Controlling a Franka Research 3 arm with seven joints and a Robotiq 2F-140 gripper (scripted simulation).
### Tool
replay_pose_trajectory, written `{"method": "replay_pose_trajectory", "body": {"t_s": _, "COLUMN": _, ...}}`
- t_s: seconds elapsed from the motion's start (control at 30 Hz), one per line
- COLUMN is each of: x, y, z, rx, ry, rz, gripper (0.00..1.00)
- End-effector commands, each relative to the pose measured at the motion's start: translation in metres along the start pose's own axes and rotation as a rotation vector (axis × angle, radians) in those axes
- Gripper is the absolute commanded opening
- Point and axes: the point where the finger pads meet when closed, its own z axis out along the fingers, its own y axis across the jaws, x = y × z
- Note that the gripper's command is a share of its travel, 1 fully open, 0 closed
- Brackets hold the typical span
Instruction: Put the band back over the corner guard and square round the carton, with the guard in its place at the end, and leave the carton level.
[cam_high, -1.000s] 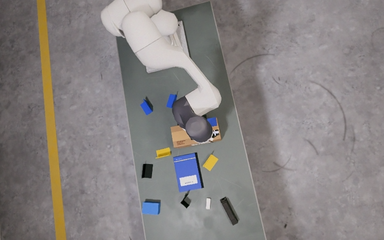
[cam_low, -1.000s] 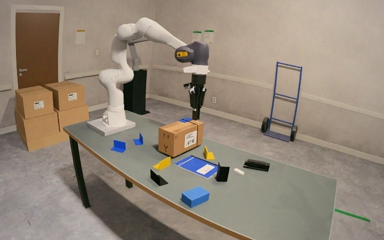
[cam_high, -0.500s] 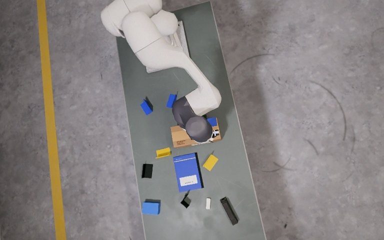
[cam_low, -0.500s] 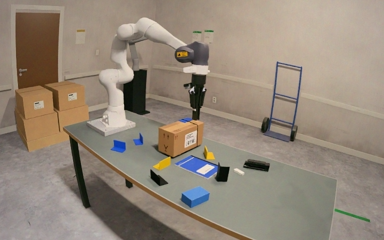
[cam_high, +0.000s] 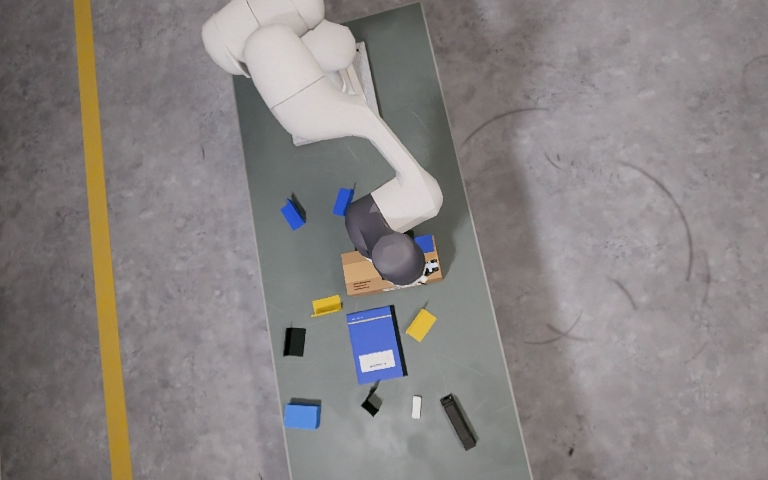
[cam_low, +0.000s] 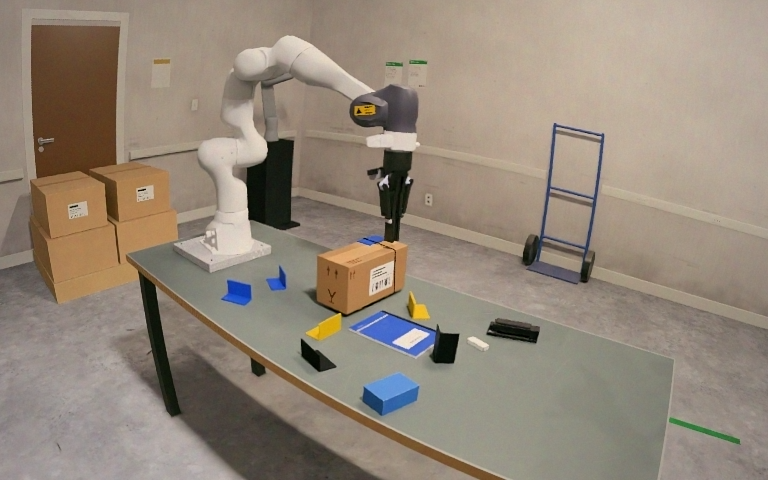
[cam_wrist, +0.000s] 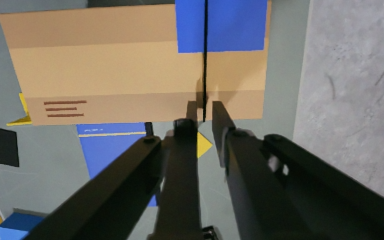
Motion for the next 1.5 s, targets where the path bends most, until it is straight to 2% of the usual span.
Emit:
{"method": "replay_pose_trajectory", "body": {"t_s": 0.0, "x": -0.001, "y": 0.0, "z": 0.003, "rx": 0.001, "ry": -0.001, "rz": 0.007, "gripper": 0.18}}
{"method": "replay_pose_trajectory", "body": {"t_s": 0.8, "x": -0.002, "y": 0.001, "z": 0.016, "rx": 0.001, "ry": -0.001, "rz": 0.007, "gripper": 0.18}}
{"method": "replay_pose_trajectory", "body": {"t_s": 1.47, "x": -0.002, "y": 0.001, "z": 0.018, "rx": 0.001, "ry": -0.001, "rz": 0.007, "gripper": 0.18}}
